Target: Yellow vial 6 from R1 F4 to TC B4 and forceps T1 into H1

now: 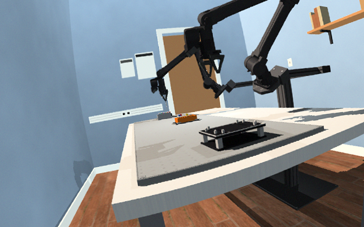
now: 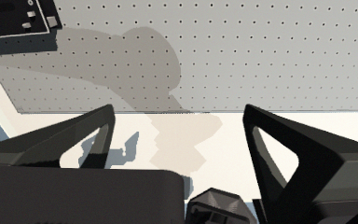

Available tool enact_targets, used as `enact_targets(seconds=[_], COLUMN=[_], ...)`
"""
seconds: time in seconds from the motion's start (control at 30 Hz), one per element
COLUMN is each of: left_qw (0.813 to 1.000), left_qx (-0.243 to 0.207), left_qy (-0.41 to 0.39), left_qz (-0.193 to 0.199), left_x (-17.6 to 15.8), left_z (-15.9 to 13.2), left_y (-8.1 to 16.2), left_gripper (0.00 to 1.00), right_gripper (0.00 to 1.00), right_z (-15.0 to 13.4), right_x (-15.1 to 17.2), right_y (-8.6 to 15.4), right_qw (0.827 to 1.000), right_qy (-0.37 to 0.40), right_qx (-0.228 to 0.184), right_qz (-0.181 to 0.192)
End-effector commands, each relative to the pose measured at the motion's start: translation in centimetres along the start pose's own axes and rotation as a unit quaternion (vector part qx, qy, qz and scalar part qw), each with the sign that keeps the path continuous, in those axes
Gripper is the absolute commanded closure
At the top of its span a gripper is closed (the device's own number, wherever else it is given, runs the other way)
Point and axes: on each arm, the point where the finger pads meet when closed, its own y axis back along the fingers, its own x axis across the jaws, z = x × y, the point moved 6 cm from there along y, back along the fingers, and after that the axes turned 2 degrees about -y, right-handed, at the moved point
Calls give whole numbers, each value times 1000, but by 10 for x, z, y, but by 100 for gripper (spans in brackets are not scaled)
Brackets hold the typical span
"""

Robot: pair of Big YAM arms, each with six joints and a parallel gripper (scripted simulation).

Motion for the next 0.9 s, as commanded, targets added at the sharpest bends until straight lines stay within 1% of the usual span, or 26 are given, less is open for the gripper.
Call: enact_targets(seconds=[0.0,0.3,0.43,0.5,0.53,0.57,0.6,0.63,0.67,0.7,0.73,0.8,0.83,0.87], left_qw=[1000,1000,1000,1000,1000,1000,1000,1000,1000,1000,1000,1000,1000,1000], left_qx=[-12,-12,-12,-12,-12,-12,-12,-12,-12,-12,-12,-12,-12,-12], left_qy=[11,11,11,11,11,11,11,11,11,11,11,11,11,11], left_qz=[-1,-1,-1,-1,-1,-1,-1,-1,-1,-1,-1,-1,-1,-1], left_x=[2,2,2,2,2,2,2,2,2,2,2,2,2,2], left_z=[9,9,9,9,9,9,9,9,9,9,9,9,9,9], left_y=[9,9,9,9,9,9,9,9,9,9,9,9,9,9], left_gripper=[0,0,0,0,0,0,0,0,0,0,0,0,0,0], right_gripper=[93,93,93,93,93,93,93,93,93,93,93,93,93,93], right_z=[15,17,18,18,12,12,18,18,12,12,18,18,12,12], right_x=[-22,-33,-32,-31,-26,-25,-31,-31,-25,-25,-30,-30,-25,-25], right_y=[25,20,17,20,13,13,20,19,13,13,18,18,13,13], right_qw=[1000,1000,1000,1000,1000,1000,1000,1000,1000,1000,1000,1000,1000,1000], right_qy=[-5,-3,-1,0,-2,-2,0,0,-2,-2,-1,-1,-2,-2], right_qx=[-27,-21,-17,-21,-17,-17,-20,-20,-16,-16,-19,-19,-16,-16], right_qz=[-8,-8,-7,-6,-4,-4,-6,-6,-4,-4,-5,-5,-4,-4])
